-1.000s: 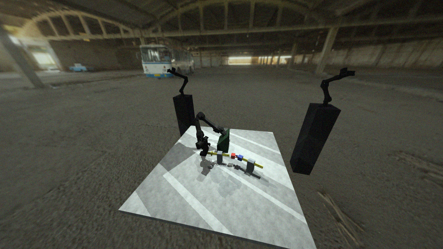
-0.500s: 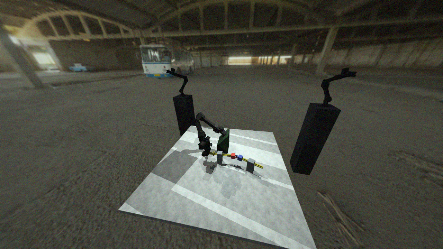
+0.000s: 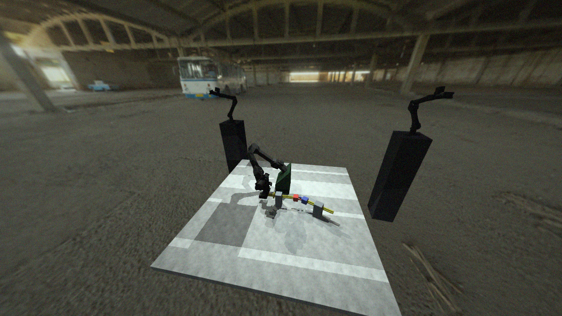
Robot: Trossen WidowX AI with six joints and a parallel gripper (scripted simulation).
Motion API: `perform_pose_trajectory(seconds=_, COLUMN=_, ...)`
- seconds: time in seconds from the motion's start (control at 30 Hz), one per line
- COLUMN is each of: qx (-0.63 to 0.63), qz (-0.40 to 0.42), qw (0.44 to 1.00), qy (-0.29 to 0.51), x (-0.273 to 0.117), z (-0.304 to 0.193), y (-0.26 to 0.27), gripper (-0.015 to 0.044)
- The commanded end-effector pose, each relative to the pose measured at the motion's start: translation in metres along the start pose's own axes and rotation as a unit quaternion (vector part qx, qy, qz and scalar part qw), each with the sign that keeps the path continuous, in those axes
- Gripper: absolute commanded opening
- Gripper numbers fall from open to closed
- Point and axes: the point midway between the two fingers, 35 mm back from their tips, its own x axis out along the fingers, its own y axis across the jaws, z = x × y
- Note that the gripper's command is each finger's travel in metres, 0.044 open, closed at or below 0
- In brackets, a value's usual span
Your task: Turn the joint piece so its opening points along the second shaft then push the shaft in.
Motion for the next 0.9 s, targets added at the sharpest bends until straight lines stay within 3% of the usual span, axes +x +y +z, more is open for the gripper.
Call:
perform_pose_trajectory(seconds=0.0, qx=0.0, qz=0.0, qw=1.0, qy=0.003, x=0.0004, z=-0.0095, y=0.0001, gripper=0.0)
perform_pose_trajectory(seconds=0.57, qx=0.001, qz=0.0, qw=1.0, qy=0.0, x=0.0, z=-0.0106, y=-0.0001, gripper=0.0)
perform_pose_trajectory(seconds=0.67, qx=0.001, qz=0.0, qw=1.0, qy=0.0, x=0.0, z=-0.0106, y=-0.0001, gripper=0.0067)
perform_pose_trajectory(seconds=0.83, qx=0.001, qz=0.0, qw=1.0, qy=0.0, x=0.0, z=-0.0106, y=-0.0001, gripper=0.0067)
perform_pose_trajectory(seconds=0.87, qx=0.001, qz=0.0, qw=1.0, qy=0.0, x=0.0, z=-0.0106, y=-0.0001, gripper=0.0093)
